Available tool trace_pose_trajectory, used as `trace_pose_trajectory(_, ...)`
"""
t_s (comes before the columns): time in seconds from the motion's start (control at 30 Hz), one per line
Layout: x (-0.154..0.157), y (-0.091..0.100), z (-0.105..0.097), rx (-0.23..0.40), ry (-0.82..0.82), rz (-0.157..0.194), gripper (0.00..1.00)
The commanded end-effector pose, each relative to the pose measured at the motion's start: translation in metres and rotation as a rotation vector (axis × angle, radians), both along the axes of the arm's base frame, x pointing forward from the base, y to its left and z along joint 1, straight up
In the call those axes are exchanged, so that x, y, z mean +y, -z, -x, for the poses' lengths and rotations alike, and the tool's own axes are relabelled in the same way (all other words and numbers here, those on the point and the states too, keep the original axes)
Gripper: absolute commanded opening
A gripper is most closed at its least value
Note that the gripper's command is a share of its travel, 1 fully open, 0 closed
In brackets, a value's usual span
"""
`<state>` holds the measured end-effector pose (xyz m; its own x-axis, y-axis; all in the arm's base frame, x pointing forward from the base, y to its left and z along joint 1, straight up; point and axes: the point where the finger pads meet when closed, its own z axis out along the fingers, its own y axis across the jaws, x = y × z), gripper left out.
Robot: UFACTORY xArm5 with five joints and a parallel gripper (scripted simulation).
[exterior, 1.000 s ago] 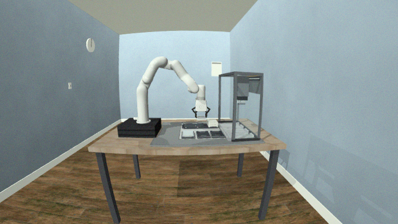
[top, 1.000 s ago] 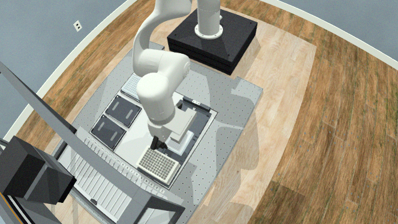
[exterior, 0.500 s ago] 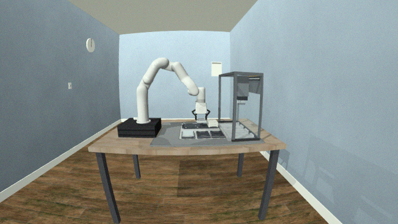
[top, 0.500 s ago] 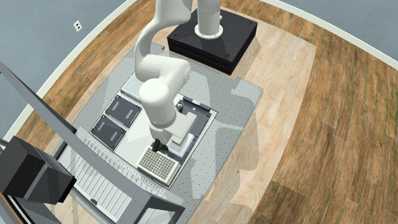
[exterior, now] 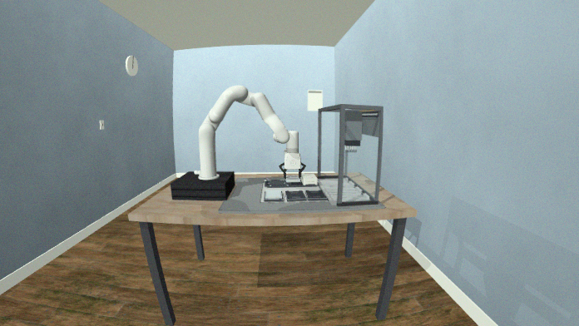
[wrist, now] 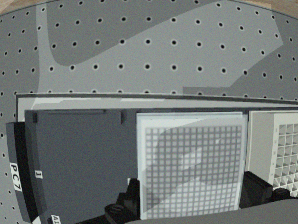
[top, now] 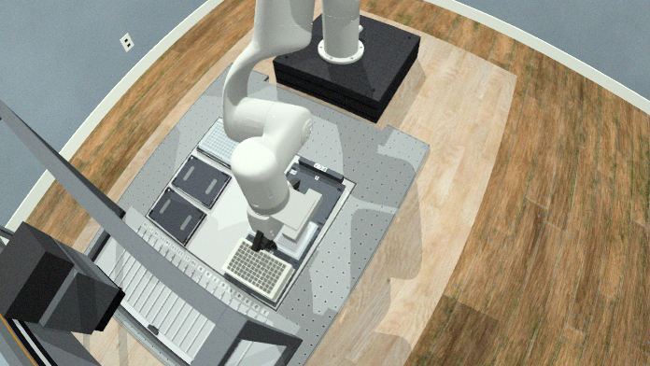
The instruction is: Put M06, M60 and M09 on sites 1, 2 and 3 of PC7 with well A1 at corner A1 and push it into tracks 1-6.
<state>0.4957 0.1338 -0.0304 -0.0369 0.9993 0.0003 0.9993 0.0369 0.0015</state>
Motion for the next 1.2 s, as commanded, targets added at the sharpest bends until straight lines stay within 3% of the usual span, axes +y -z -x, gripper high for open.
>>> trace_pose_trajectory(0.0,0.0005,0.0039,-0.0017,-0.003,0.000,-0.006,0.00)
trace_pose_trajectory(1.17,0.0006,0.0126,-0.0017,-0.003,0.000,-0.006,0.00)
